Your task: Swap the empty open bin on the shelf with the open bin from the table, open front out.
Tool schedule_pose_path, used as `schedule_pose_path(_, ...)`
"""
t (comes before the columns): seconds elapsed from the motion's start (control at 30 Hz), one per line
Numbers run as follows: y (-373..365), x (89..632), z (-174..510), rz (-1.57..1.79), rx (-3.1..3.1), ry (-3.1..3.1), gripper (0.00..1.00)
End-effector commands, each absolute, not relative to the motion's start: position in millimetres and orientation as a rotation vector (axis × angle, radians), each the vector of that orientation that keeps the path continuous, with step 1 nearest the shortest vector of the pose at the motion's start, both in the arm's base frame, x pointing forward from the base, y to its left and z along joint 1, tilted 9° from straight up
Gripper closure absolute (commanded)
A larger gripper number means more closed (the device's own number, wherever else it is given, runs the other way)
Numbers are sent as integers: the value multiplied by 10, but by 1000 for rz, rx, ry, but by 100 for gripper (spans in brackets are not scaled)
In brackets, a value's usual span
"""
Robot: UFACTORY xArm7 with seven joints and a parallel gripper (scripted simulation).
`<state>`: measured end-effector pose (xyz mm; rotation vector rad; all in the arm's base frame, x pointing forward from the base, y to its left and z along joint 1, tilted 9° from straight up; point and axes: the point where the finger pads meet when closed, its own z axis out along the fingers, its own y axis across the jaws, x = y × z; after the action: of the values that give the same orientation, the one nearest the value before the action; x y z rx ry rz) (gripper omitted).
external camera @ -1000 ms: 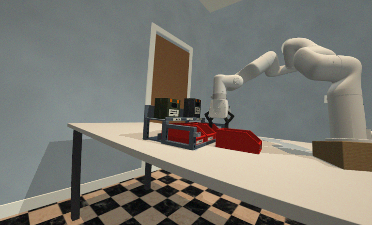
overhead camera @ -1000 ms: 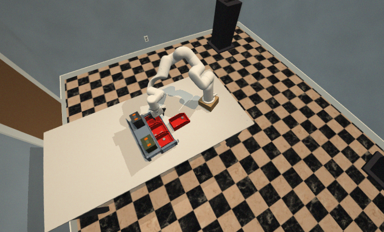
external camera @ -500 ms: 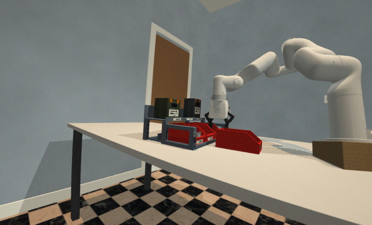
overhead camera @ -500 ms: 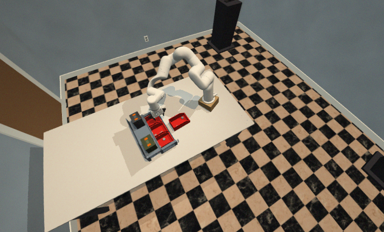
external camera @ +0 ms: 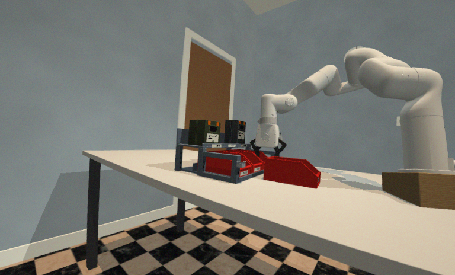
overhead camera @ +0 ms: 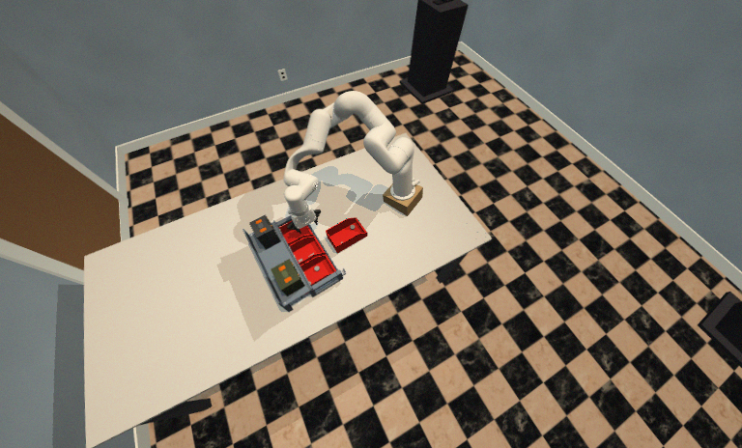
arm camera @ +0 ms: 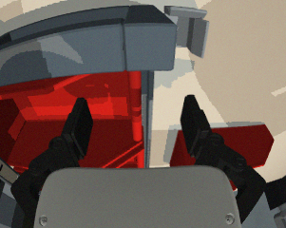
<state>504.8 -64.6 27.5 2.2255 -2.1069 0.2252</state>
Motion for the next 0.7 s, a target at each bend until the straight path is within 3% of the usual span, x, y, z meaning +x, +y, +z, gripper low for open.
schedule_pose_path(0.0, -645, 5063, 265, 230, 2228, -2107, 5)
schedule_pose_path(0.67, -651, 5066, 224, 230, 2228, -2107, 5)
